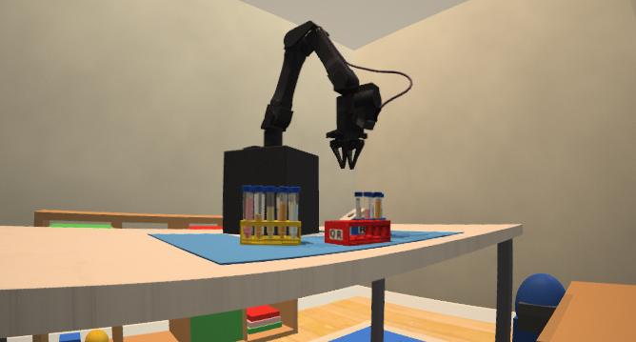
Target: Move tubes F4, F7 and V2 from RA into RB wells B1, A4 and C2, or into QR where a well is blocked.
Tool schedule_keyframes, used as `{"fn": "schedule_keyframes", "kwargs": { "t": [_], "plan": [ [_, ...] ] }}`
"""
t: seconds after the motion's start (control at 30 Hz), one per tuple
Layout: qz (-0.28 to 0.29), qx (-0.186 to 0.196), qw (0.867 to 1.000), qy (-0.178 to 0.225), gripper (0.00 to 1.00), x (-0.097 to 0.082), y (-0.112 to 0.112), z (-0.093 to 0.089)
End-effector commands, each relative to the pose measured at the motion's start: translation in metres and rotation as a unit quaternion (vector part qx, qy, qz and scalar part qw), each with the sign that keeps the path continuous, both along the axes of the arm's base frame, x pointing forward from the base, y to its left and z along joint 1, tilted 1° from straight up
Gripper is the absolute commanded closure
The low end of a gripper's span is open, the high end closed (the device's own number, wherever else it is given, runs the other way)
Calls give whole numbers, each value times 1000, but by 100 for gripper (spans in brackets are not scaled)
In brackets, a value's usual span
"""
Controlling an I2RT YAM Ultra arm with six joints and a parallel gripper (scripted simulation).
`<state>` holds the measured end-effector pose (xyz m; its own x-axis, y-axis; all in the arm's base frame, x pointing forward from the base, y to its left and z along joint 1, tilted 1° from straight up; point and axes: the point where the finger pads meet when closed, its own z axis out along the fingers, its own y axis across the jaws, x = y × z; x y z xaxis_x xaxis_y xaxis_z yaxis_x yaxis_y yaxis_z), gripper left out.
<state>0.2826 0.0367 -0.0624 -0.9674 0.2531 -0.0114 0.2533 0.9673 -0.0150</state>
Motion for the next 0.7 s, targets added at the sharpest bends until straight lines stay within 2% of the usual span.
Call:
{"fn": "schedule_keyframes", "kwargs": {
  "t": [0.0,0.03,0.07,0.1,0.53,0.67],
  "plan": [
    [-27,-5,1000,2,70,-7,10,-3],
    [-27,-5,1000,2,70,-7,10,-3],
    [-27,-2,1000,-11,70,6,17,2],
    [-27,-2,1000,-10,70,6,22,0],
    [-27,-3,1000,-1,70,-11,89,-2],
    [-27,-4,1000,-2,70,-12,98,-3]
  ]
}}
